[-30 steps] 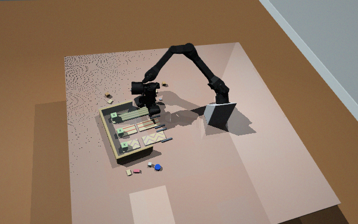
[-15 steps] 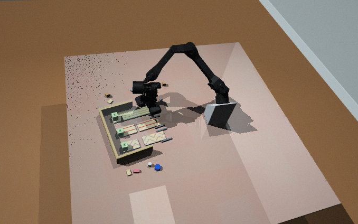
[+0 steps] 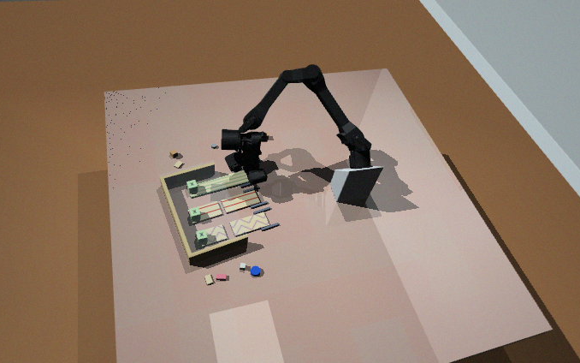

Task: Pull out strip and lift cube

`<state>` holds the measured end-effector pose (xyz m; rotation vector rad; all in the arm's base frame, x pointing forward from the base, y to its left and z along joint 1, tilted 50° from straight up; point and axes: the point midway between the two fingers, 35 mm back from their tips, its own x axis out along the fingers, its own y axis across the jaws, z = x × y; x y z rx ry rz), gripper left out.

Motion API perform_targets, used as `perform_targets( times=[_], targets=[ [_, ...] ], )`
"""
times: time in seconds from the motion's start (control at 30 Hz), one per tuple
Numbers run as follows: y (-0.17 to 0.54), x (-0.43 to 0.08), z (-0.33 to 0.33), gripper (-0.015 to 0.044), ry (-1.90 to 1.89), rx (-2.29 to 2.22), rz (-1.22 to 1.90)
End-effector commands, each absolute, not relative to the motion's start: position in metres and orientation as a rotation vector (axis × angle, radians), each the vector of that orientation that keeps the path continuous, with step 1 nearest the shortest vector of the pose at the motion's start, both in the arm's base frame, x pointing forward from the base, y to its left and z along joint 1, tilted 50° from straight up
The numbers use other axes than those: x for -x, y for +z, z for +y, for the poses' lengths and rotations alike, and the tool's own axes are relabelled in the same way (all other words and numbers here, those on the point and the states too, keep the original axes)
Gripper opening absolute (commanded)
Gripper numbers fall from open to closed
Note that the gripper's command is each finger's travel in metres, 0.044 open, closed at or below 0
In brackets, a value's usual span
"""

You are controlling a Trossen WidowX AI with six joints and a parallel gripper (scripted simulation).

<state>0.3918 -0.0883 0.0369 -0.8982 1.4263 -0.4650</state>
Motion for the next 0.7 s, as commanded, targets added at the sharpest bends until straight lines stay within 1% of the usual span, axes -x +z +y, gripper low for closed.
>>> perform_targets(
  times=[0.0, 0.67],
  targets=[
    [0.034, -0.380, -0.096, 0.0000, -0.468, 0.895, 1.450],
    [0.037, -0.352, -0.105, 0.0000, -0.467, 0.896, 1.451]
  ],
)
